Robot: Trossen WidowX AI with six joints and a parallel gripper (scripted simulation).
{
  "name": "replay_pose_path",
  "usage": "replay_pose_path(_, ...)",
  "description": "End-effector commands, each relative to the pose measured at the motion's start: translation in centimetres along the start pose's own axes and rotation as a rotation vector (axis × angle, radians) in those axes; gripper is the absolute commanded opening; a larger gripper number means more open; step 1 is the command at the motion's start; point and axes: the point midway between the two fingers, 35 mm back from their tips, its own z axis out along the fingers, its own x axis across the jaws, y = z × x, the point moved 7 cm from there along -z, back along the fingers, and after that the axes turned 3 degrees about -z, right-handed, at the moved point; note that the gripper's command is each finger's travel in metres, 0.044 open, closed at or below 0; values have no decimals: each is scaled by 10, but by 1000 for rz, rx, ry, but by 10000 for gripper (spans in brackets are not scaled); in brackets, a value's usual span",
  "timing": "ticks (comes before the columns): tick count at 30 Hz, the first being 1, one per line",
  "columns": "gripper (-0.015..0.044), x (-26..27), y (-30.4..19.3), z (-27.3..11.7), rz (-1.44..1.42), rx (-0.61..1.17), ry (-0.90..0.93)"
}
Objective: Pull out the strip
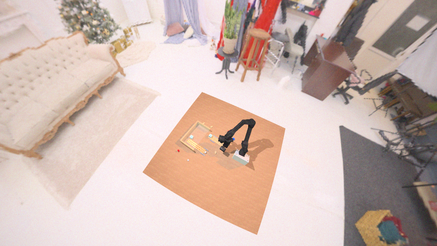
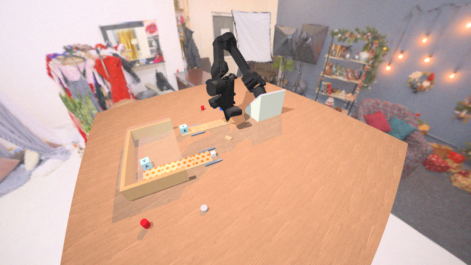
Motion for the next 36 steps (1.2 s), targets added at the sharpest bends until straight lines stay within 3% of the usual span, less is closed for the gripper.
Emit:
replay_pose_path(1, 0, 0, 0, -2, -1, 1, 1)
replay_pose_path(6, 0, 0, 5, -40, -11, 31, 2)
replay_pose_path(10, 0, 0, 5, -42, -12, 32, 2)
replay_pose_path(27, 440, -1, 72, -46, -124, 29, 3)
replay_pose_path(36, 440, -2, 107, -50, -122, 28, 3)
